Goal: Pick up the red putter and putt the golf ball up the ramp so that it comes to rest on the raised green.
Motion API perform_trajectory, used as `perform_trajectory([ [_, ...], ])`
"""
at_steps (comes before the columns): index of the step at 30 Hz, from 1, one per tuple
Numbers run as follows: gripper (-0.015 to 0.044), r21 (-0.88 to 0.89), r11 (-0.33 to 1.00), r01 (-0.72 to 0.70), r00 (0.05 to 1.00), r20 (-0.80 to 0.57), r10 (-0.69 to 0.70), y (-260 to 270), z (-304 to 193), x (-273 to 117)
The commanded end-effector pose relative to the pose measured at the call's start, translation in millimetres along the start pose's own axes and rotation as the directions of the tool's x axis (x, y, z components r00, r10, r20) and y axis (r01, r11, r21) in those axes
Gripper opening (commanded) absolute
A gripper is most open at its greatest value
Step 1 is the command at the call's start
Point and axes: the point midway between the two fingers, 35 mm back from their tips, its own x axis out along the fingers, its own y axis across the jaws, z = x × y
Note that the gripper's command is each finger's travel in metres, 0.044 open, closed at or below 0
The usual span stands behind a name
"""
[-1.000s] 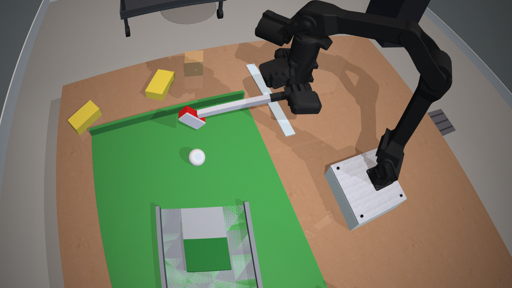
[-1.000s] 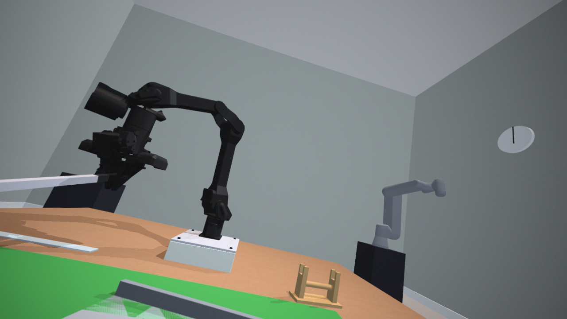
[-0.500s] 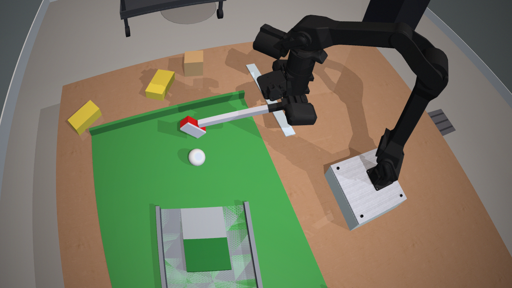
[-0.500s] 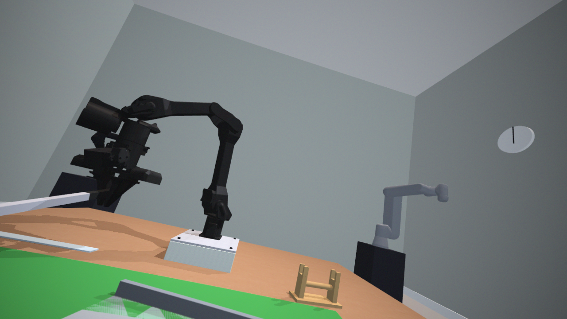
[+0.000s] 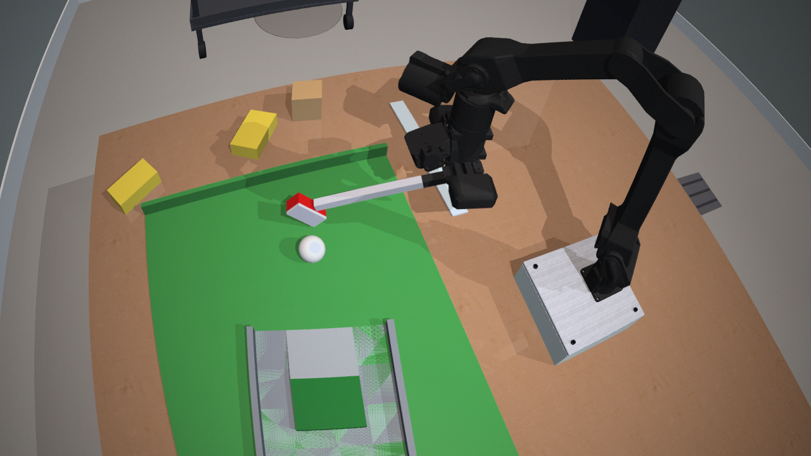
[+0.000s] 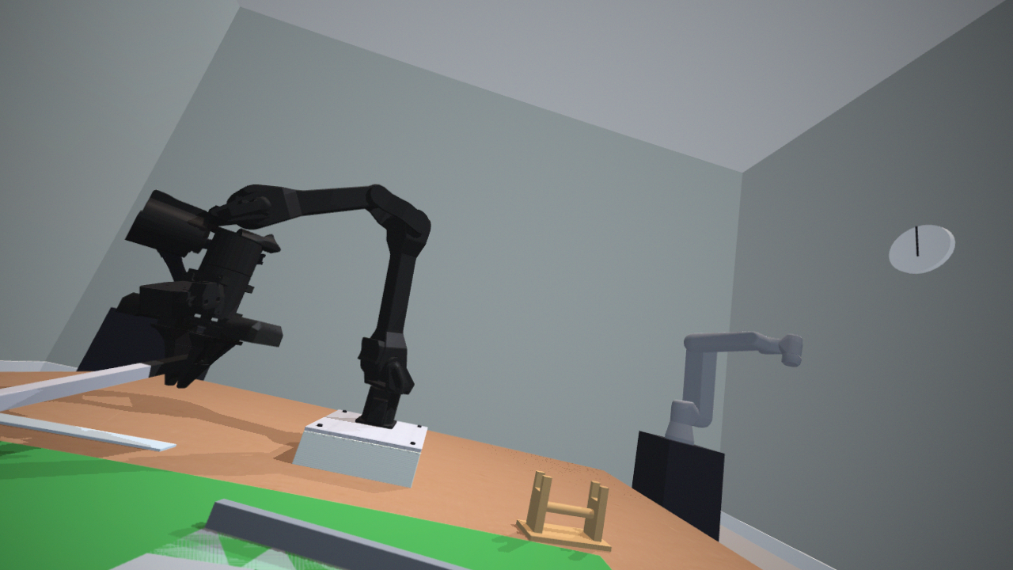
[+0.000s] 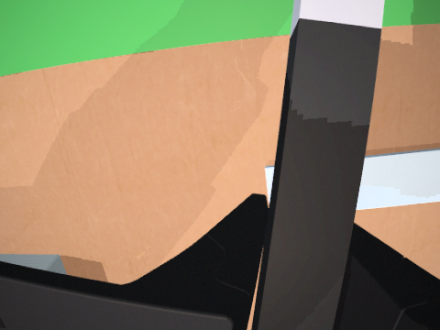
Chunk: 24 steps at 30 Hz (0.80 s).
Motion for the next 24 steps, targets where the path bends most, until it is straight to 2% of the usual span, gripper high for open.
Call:
perform_trajectory([
  [1,0.0000,0.004,1.000,0.004,1.000,0.004,-0.004,0,0,5],
  [11,0.0000,0.000,1.000,0.000,1.000,0.000,0.000,-1,0,2],
  [24,0.0000,0.004,1.000,0.006,1.000,0.003,-0.006,-31,0,4],
])
